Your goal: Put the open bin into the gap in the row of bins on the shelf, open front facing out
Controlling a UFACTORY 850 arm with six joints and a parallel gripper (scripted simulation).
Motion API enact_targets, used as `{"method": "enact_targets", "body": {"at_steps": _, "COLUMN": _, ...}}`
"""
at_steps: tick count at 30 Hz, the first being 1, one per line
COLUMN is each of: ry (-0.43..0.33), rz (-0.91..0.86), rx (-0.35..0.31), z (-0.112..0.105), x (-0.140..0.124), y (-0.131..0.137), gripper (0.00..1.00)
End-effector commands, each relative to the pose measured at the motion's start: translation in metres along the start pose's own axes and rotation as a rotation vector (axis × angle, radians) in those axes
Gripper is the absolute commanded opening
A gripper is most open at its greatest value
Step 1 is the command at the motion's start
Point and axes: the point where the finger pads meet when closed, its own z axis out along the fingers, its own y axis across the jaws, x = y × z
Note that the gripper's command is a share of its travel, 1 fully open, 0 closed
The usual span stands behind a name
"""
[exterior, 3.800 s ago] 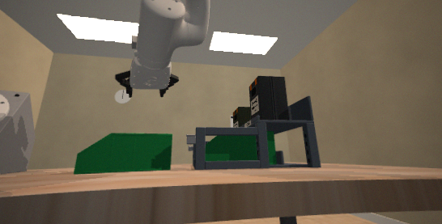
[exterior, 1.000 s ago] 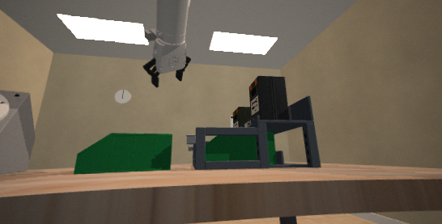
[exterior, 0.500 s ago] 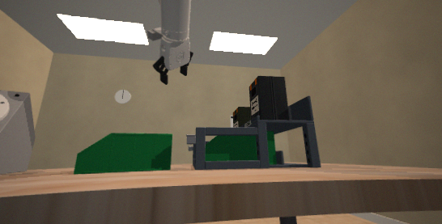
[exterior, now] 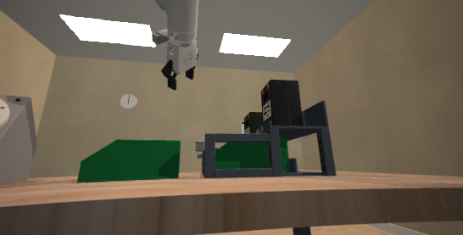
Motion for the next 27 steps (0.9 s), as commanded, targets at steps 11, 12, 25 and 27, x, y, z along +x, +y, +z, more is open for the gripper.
{"method": "enact_targets", "body": {"at_steps": 11, "ry": -0.198, "rz": -0.165, "rx": 0.103, "z": -0.0007, "x": 0.0, "y": -0.0049, "gripper": 1.0}}
{"method": "enact_targets", "body": {"at_steps": 12, "ry": -0.198, "rz": -0.165, "rx": 0.103, "z": -0.0007, "x": 0.0, "y": -0.0049, "gripper": 1.0}}
{"method": "enact_targets", "body": {"at_steps": 25, "ry": -0.195, "rz": -0.256, "rx": 0.157, "z": -0.0009, "x": -0.0003, "y": -0.0063, "gripper": 1.0}}
{"method": "enact_targets", "body": {"at_steps": 27, "ry": -0.274, "rz": -0.314, "rx": 0.19, "z": -0.0007, "x": 0.0003, "y": -0.0079, "gripper": 1.0}}
